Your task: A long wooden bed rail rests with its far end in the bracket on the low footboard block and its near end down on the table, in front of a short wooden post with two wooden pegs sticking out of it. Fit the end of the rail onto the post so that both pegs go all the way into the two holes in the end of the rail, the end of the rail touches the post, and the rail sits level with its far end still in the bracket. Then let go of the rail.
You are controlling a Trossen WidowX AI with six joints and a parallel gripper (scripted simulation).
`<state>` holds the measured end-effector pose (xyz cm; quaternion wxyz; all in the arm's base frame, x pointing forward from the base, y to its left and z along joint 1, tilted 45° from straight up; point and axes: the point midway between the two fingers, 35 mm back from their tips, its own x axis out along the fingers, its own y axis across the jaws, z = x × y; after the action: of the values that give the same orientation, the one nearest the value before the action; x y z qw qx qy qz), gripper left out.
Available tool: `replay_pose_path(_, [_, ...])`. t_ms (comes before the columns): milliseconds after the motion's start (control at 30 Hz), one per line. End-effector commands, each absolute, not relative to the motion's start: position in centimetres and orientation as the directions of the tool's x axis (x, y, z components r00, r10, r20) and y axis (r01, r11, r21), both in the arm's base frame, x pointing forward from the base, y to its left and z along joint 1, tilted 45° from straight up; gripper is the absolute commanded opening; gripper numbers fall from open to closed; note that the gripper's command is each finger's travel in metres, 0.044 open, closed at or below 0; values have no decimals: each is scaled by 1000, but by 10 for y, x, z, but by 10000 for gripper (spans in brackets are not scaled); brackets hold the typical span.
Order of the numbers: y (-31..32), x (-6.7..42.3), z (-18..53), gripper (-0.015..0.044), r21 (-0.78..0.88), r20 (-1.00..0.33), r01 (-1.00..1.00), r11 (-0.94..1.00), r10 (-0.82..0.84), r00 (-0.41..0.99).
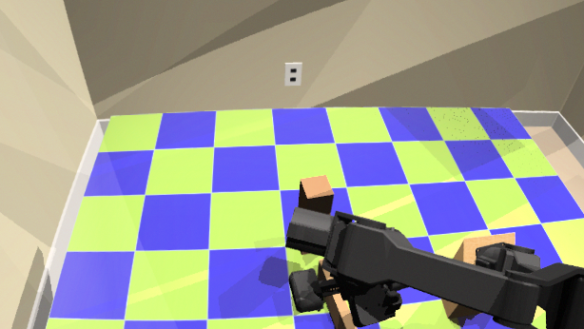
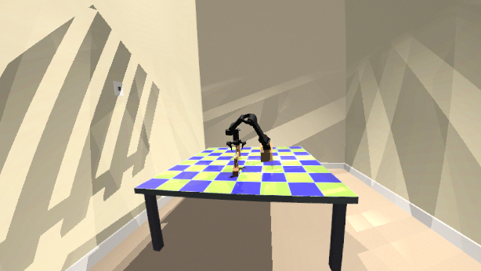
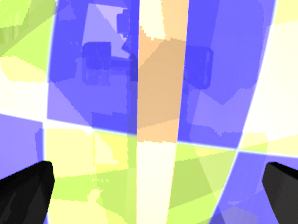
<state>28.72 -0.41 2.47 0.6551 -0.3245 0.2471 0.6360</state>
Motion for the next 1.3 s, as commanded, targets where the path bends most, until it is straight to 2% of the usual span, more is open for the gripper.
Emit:
replay_pose_path(0, [-3, 284, 24, 440, -123, -711, -992, -21, 700, 74])
replay_pose_path(1267, [37, 289, -16, 440, -123, -710, -992, -20, 700, 74])
